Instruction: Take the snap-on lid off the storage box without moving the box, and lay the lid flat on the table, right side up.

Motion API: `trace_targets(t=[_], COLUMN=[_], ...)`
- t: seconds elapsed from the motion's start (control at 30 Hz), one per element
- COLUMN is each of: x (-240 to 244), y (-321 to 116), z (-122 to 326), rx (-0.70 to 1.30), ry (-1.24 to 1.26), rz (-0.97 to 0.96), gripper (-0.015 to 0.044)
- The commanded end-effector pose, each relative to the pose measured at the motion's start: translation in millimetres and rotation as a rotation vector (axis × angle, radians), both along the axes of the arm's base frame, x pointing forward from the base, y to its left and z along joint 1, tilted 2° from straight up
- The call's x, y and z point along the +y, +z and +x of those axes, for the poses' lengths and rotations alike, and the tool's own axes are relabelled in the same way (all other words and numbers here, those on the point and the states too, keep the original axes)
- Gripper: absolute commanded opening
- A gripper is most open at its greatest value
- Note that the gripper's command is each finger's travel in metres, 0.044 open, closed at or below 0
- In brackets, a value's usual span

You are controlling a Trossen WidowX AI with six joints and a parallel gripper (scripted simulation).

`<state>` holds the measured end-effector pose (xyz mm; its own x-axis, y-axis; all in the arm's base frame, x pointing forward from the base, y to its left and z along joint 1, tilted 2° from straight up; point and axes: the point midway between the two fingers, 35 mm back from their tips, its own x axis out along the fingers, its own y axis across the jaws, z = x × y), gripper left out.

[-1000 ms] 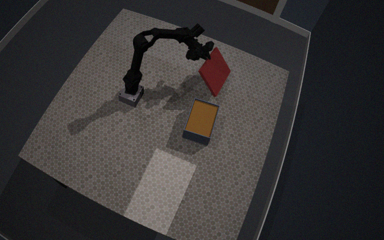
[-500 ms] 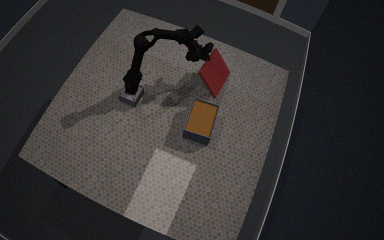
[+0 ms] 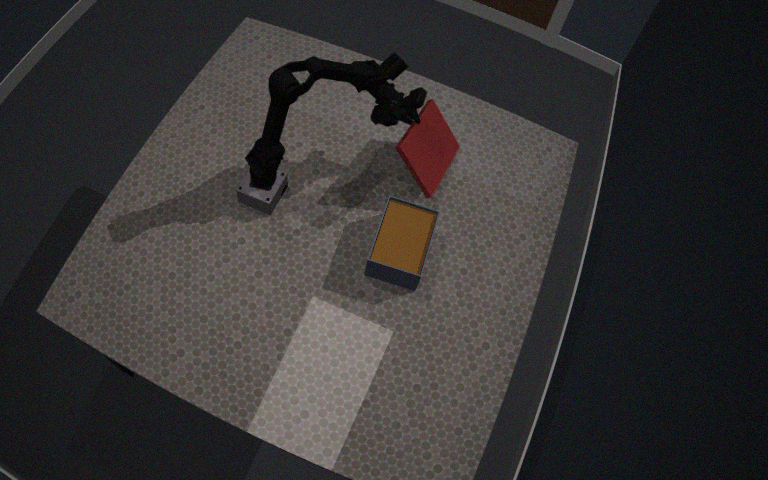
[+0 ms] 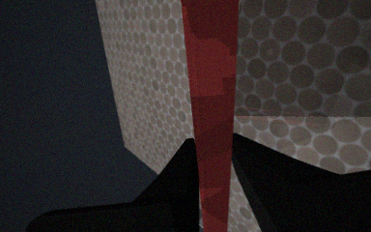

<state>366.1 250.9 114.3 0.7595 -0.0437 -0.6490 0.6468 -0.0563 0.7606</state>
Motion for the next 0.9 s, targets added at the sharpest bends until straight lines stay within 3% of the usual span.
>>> trace_targets(t=[0.0,0.87], x=[-1.2,-1.1], y=[-4.9,-25.8], z=[0.3,0.1], rx=[-0.004,-0.003], ry=[-0.007,-0.007], rz=[-0.005,-0.005], gripper=[0.0000,0.0000])
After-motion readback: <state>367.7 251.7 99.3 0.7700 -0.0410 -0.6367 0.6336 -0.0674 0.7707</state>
